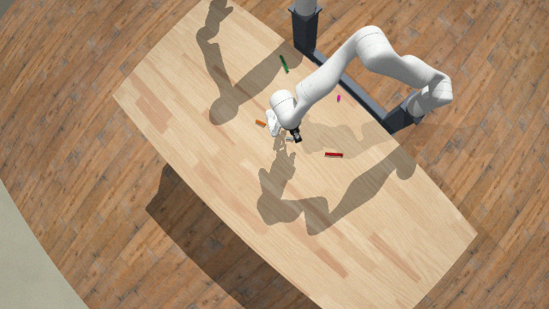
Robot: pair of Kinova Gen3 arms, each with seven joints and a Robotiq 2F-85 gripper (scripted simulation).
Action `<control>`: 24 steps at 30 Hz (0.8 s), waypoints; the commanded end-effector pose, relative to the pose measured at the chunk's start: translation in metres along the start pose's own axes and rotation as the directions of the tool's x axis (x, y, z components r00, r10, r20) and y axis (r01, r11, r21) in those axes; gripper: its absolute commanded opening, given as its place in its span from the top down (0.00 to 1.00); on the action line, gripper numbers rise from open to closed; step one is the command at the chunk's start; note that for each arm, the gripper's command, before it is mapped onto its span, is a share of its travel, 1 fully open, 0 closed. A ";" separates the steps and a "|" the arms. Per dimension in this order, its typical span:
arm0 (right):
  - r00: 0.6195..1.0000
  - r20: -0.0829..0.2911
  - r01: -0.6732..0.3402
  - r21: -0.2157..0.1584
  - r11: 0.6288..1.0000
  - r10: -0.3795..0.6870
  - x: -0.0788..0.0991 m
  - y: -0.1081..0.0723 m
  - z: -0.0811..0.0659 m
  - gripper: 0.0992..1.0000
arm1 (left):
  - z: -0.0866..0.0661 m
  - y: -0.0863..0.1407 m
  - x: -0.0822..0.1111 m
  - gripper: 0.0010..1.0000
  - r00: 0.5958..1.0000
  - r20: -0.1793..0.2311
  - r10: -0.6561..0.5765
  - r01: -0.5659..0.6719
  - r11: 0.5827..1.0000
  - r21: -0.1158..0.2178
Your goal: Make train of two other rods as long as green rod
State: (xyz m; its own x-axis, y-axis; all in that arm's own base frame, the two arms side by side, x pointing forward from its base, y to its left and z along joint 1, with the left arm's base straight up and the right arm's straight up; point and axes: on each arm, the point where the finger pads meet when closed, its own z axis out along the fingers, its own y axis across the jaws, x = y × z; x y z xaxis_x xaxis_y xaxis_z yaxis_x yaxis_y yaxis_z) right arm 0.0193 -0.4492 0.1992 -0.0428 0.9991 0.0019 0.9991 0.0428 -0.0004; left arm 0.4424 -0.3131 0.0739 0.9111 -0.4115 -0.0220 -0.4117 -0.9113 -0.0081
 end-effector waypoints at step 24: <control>1.000 0.002 0.000 0.000 1.000 0.000 0.000 0.000 -0.001 0.00 | 0.002 0.020 0.038 0.00 0.596 0.011 0.803 -0.803 0.596 -0.010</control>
State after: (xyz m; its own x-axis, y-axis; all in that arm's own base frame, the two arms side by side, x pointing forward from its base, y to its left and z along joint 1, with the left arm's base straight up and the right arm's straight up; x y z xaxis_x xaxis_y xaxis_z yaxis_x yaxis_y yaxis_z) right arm 0.0193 -0.4492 0.1992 -0.0428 0.9991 0.0019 0.9991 0.0428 -0.0004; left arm 0.4644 -0.3423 0.0694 0.3387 -0.9402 -0.0356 -0.9406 -0.3393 0.0127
